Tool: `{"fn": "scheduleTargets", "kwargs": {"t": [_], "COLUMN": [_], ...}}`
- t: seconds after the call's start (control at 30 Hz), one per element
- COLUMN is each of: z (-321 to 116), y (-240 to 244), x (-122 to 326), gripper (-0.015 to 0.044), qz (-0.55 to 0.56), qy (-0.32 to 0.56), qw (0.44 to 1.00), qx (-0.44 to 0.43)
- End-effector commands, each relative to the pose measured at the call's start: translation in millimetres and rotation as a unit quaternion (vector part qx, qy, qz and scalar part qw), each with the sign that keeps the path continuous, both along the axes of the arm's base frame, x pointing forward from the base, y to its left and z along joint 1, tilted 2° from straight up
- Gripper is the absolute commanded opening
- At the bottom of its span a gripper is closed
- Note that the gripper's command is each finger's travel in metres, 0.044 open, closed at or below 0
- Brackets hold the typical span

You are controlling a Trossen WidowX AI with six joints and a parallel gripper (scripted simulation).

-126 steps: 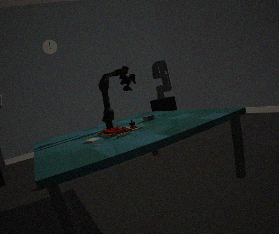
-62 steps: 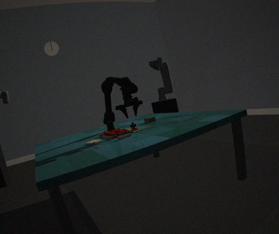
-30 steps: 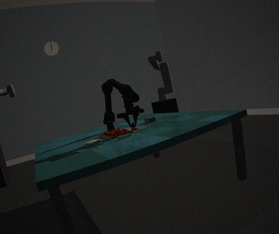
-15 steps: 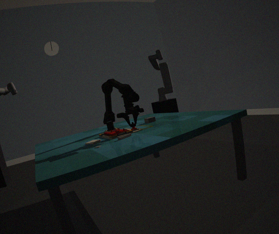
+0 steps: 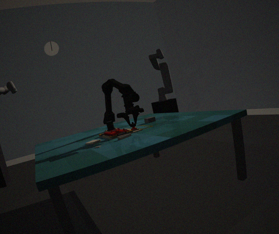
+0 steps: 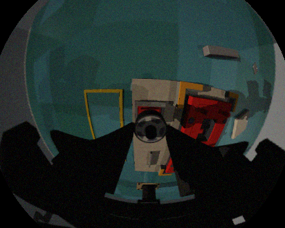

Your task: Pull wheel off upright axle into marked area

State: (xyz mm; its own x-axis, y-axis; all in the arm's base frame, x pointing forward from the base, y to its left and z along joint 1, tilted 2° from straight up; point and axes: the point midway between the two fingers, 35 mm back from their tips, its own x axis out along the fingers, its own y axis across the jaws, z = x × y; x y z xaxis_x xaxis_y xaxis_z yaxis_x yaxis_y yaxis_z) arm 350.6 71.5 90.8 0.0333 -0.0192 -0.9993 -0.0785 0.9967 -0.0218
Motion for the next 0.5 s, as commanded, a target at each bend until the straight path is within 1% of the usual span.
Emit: {"fn": "scheduleTargets", "kwargs": {"t": [0.0, 0.47], "z": [7.3, 12.0], "y": [0.3, 0.4], "x": [-0.3, -0.4], "gripper": [0.0000, 0.0000], "qz": [0.000, 0.000], "qy": [-0.004, -0.005], "qw": [1.000, 1.000], "qx": [0.001, 0.001]}}
